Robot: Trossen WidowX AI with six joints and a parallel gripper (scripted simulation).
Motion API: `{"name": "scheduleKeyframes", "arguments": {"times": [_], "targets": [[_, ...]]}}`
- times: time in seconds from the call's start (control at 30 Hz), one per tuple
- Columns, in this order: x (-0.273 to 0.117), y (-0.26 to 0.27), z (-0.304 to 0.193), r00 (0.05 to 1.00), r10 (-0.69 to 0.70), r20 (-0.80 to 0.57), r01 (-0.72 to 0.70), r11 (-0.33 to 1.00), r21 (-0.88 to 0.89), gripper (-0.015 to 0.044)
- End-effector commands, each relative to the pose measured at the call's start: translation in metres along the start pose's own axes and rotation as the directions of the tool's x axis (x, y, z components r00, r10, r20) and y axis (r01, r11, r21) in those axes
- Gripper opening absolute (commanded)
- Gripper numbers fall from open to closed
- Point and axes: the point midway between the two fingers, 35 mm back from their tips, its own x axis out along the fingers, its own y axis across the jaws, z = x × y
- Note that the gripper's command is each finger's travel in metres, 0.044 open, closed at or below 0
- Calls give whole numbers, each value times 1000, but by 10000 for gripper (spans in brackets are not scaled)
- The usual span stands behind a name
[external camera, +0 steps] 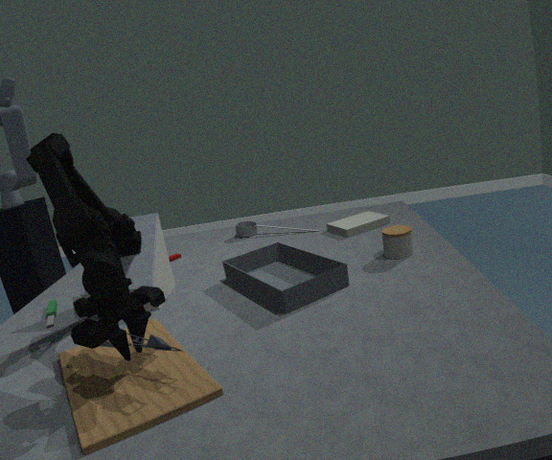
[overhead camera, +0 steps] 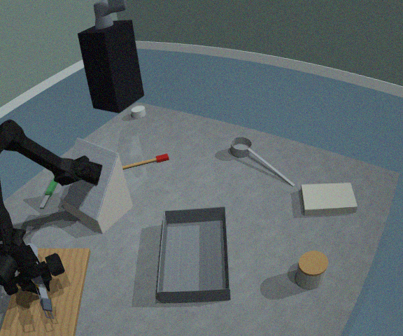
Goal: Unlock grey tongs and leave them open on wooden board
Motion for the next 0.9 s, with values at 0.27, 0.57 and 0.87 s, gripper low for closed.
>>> {"name": "scheduleKeyframes", "arguments": {"times": [0.27,0.57,0.87], "targets": [[0,0,0,1000,0,0,0,1000,0,440],[-30,-31,17,1000,-11,0,11,1000,8,440],[-80,-106,96,1000,-17,5,17,1000,-7,440]]}}
